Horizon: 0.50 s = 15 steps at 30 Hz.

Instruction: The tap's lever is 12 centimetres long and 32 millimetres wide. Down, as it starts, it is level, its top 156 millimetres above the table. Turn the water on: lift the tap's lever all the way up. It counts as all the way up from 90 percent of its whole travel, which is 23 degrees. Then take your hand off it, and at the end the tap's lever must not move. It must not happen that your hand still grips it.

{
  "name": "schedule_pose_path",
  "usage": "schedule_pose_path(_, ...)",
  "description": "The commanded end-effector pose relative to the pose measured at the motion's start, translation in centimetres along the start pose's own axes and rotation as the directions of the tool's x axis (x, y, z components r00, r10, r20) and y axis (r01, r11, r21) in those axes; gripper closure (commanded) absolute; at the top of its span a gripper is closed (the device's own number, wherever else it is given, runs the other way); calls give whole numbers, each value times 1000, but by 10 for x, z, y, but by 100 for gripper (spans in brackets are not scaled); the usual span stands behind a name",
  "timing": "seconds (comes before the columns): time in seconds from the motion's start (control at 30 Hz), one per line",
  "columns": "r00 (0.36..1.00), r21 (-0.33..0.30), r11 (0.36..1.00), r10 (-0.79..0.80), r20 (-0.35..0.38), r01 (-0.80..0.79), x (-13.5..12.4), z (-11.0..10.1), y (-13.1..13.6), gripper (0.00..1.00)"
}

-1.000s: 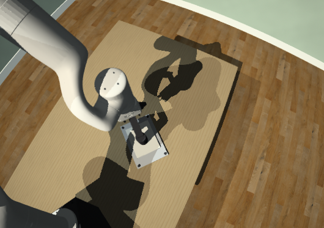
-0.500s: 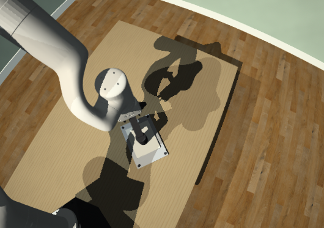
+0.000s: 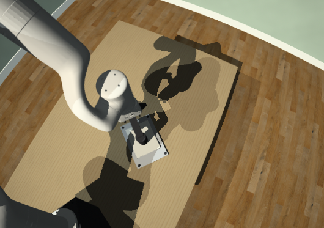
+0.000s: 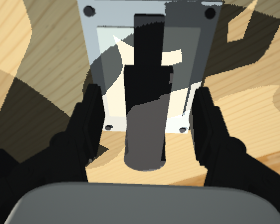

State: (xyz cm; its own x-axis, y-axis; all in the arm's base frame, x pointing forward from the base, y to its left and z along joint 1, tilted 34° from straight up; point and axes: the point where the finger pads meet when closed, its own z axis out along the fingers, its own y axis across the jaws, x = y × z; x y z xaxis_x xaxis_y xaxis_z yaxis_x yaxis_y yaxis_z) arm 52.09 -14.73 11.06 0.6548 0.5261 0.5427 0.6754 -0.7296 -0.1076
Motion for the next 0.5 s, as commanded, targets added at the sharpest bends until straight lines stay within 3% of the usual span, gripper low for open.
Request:
schedule_pose_path(0.0,1000,-1,1000,0,-1,0,0,4,1,29)
schedule_pose_path(0.47,1000,-1,1000,0,-1,0,0,17,1,29)
